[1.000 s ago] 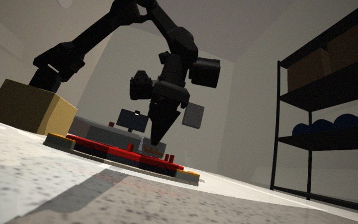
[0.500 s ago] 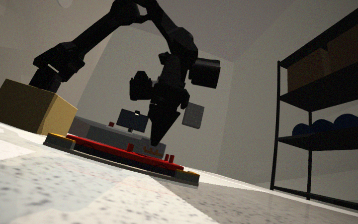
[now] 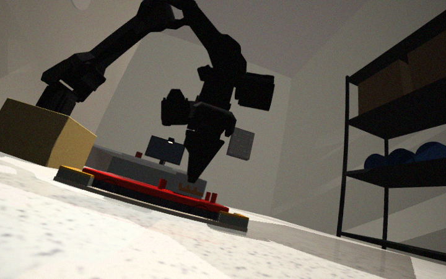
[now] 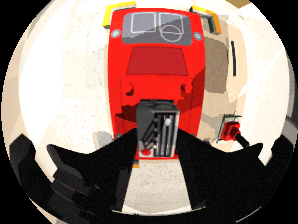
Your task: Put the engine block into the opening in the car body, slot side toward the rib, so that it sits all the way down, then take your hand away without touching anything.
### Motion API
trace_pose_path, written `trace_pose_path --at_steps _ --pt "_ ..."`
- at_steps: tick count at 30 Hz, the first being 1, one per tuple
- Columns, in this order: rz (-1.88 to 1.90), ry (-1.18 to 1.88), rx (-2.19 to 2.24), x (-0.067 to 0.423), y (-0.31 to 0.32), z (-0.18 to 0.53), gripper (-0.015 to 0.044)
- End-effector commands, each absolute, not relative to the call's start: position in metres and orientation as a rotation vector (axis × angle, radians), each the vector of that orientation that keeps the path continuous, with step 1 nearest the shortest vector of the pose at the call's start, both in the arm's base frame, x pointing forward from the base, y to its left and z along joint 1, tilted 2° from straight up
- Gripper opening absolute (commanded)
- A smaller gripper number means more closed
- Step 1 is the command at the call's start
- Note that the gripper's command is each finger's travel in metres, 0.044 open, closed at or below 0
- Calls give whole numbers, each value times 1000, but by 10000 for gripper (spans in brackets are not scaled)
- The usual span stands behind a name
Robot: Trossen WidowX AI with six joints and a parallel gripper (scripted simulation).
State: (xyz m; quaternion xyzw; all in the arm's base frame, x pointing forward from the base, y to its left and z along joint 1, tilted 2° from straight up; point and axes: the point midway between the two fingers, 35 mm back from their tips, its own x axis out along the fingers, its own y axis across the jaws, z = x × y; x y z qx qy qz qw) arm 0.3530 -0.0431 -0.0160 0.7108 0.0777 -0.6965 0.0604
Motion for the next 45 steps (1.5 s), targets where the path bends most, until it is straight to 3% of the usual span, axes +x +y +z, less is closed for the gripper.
trace_pose_path --at_steps 1,45 --pt "-2107 234 2148 353 -43 -17 158" --pt "-2109 229 2150 353 -43 -21 158"
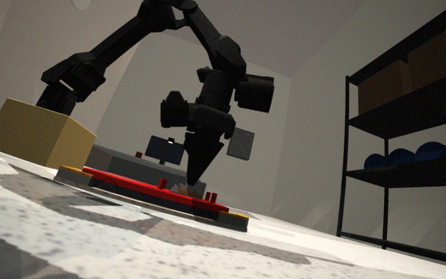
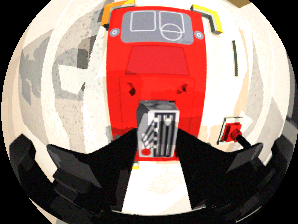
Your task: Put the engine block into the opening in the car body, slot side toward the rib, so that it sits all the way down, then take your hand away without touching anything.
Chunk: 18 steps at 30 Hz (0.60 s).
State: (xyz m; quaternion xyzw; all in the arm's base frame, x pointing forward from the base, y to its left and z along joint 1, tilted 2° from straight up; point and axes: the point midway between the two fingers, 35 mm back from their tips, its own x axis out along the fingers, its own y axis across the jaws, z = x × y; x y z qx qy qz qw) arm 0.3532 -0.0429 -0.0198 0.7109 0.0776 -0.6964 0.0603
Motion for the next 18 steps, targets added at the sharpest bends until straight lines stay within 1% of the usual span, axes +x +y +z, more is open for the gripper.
trace_pose_path --at_steps 1,13,18 --pt "-2109 229 2150 353 -43 -21 158" --pt "-2109 229 2150 353 -43 -22 158" --pt "-2108 235 2151 353 -43 -21 290"
